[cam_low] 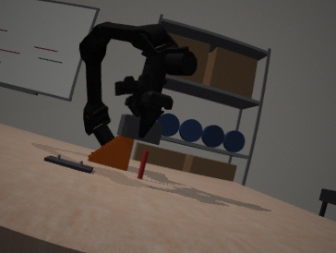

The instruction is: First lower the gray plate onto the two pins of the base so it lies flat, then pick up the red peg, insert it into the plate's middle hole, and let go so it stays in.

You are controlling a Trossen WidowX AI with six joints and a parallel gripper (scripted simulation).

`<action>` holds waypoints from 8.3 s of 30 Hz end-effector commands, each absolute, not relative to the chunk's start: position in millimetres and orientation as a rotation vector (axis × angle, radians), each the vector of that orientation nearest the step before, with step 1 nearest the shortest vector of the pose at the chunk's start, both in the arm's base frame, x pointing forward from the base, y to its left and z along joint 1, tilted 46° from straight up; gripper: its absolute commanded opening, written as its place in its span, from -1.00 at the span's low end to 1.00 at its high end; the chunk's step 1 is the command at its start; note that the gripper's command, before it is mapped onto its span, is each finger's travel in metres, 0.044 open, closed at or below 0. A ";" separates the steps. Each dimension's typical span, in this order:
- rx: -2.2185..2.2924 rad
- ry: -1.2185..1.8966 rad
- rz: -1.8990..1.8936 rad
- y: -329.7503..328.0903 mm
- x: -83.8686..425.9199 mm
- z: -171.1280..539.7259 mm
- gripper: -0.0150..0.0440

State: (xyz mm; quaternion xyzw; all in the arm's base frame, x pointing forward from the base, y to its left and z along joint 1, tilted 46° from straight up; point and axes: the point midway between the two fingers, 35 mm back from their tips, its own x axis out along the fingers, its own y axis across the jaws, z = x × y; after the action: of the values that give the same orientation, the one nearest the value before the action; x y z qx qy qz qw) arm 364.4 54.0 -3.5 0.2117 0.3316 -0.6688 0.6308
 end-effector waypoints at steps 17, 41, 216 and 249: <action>0.522 0.735 -1.548 50.3 364.7 27.8 -0.49; 0.586 0.679 -1.581 -17.4 356.1 49.1 -0.49; 0.326 0.919 -1.433 71.2 248.2 -59.2 1.00; 0.324 0.917 -1.434 49.4 243.0 -79.0 -0.16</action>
State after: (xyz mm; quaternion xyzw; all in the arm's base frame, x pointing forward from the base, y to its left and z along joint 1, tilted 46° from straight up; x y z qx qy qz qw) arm 243.3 50.3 -78.3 0.1464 0.4024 -0.6315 0.6463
